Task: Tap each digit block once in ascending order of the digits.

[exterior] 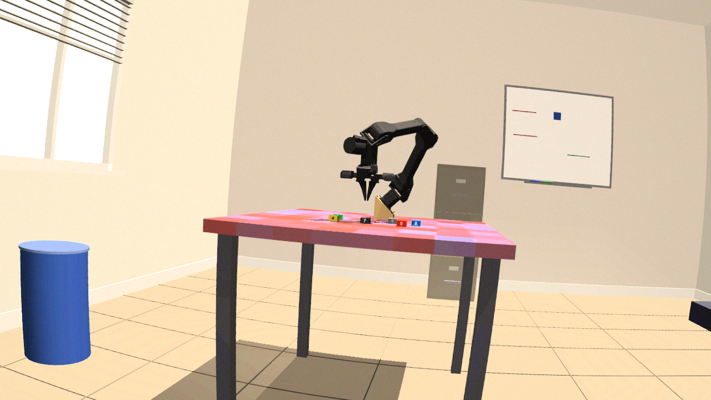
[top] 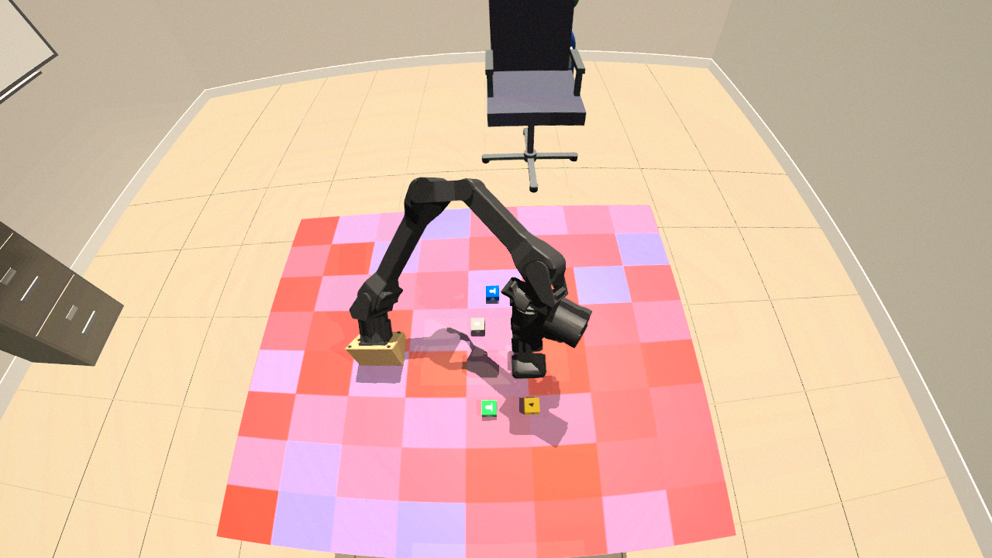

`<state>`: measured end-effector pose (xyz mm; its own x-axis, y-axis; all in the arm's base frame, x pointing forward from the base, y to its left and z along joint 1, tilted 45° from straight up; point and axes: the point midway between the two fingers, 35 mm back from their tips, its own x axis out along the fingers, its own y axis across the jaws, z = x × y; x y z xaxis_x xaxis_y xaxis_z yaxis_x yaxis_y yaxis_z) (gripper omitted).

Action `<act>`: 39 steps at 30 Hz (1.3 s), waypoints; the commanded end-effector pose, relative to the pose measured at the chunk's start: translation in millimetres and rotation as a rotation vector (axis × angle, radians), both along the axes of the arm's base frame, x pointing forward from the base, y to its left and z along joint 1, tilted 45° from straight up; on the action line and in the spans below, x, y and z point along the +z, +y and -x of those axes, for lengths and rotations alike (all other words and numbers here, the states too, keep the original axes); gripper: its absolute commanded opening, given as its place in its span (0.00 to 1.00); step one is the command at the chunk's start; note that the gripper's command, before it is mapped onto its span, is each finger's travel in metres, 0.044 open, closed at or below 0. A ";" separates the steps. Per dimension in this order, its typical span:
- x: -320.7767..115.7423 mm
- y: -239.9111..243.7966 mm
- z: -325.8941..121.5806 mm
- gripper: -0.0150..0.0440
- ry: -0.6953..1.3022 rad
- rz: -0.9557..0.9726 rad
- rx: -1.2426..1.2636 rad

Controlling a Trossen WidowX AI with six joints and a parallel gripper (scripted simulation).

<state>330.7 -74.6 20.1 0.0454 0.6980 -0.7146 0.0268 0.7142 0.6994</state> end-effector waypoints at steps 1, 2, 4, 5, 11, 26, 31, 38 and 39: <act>32.3 -32.2 4.9 0.29 -0.004 0.005 -0.001; 32.3 -32.2 4.9 0.29 -0.004 0.005 -0.001; 32.3 -32.2 4.9 0.29 -0.004 0.005 -0.001; 32.3 -32.2 4.9 0.29 -0.004 0.005 -0.001; 59.5 -9.7 31.0 0.29 -0.002 0.004 -0.001; 97.2 41.9 97.7 0.29 0.003 0.000 -0.001; 62.2 74.6 92.4 0.29 0.002 0.003 -0.002; 40.1 98.9 94.0 0.29 0.001 -0.003 -0.001; 40.1 98.9 94.0 0.29 0.001 -0.003 -0.001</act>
<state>237.5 13.8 68.5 0.0395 0.6960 -0.7170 0.0262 0.7165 0.6971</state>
